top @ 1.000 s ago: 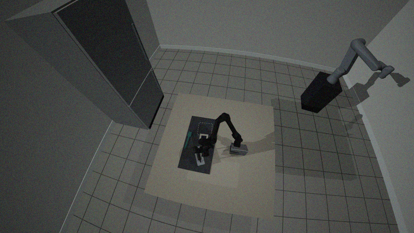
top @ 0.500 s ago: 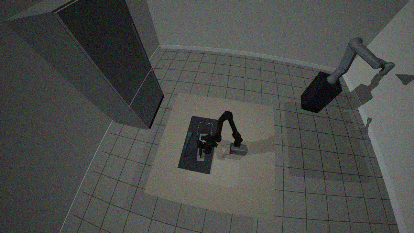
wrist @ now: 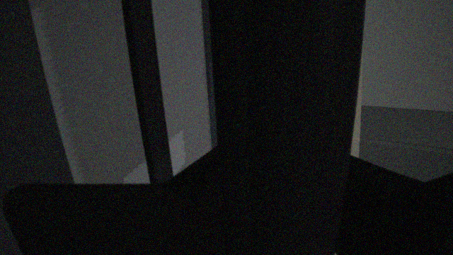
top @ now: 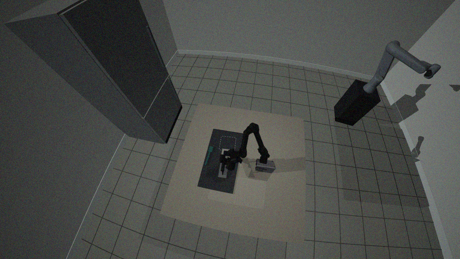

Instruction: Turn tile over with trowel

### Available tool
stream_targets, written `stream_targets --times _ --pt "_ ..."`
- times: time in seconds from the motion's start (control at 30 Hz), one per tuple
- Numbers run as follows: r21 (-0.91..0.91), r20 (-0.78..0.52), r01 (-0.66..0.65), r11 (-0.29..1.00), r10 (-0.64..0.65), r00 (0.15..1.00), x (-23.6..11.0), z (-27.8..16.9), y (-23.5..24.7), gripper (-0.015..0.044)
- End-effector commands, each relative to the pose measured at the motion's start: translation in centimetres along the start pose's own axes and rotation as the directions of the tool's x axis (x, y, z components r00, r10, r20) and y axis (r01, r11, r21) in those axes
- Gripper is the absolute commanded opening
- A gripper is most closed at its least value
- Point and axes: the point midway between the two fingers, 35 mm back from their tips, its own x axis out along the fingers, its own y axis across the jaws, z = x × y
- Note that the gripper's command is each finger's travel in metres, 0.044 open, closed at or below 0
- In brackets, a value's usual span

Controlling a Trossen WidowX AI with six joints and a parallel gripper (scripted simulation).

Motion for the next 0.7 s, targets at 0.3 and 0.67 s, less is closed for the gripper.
stream_targets --times 0.3,0.67 --pt "0.004 0.003 0.004 1.000 -0.004 1.000 1.4 0.3 1.4 0.0000" --pt "0.003 0.002 0.005 1.000 -0.005 1.000 2.5 0.4 2.7 0.0000"
